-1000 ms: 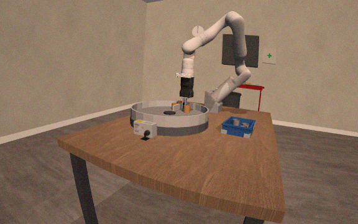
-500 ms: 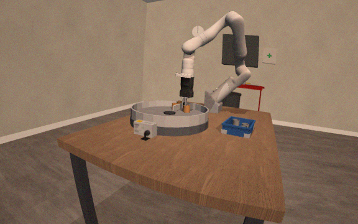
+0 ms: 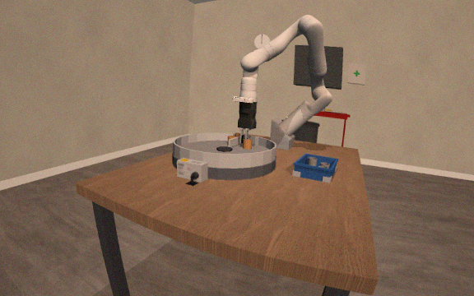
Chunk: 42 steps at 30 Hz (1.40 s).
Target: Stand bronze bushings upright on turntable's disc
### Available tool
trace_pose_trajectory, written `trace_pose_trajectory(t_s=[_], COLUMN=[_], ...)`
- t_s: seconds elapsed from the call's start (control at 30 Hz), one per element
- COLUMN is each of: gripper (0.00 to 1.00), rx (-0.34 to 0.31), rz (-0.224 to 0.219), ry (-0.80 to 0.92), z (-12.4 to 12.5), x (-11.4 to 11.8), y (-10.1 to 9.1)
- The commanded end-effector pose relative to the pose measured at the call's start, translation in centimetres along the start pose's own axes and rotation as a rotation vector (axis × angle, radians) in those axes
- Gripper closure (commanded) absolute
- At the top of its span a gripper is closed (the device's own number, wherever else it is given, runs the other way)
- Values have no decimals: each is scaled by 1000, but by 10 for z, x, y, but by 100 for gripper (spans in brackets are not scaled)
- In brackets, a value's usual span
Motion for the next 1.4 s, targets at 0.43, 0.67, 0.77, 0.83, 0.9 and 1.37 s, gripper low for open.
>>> trace_pose_trajectory(t_s=[0.43, 0.67, 0.77, 0.83, 0.9, 1.37], gripper=[62, 62, 62, 62, 62, 62], rx=[3, 3, 3, 3, 3, 8], rz=[1, 1, 1, 1, 1, -3], ry=[-3, -3, -3, -3, -3, -10], z=[0, 0, 0, 0, 0, 3], x=[0, 0, 0, 0, 0, 1], y=[1, 1, 1, 1, 1, -29])
Point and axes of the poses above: the point where the finger pads meet when closed, its own y axis out along the fingers, its own x axis across the jaws, z = x × y, the point moved 5 cm from there along -y, back along the fingers, and after that the axes turned 10 degrees about y, right-handed, at the moved point
